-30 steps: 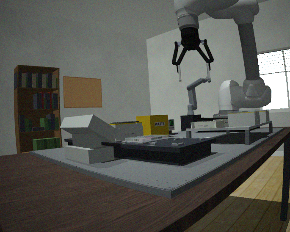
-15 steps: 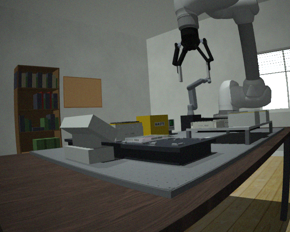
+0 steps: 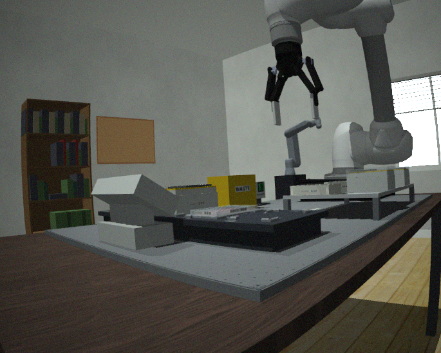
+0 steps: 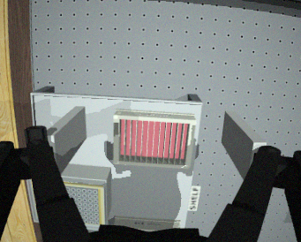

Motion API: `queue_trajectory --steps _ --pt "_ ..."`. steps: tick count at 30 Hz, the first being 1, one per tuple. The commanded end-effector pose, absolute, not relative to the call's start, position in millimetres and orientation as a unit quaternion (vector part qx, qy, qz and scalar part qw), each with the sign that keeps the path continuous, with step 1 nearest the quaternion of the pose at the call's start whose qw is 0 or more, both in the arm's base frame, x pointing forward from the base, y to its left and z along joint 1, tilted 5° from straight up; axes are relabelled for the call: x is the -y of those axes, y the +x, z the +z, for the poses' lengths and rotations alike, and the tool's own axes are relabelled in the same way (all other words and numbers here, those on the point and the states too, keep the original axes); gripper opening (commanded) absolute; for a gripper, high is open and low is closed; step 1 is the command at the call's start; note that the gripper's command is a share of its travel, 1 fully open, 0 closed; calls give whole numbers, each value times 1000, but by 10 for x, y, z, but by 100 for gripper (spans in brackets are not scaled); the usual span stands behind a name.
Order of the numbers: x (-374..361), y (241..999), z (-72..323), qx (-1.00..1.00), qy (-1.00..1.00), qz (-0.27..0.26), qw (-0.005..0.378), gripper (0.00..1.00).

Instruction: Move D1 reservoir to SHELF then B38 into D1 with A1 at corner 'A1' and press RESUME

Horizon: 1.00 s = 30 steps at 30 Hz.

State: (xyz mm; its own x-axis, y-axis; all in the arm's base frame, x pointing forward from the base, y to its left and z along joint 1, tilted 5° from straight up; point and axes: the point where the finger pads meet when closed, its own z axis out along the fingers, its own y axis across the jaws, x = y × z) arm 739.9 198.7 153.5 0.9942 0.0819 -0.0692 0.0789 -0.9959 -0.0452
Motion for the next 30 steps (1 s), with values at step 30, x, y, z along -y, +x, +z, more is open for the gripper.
queue_trajectory --steps 30 --pt "-2014 7836 1506 -234 -971 40 11 77"
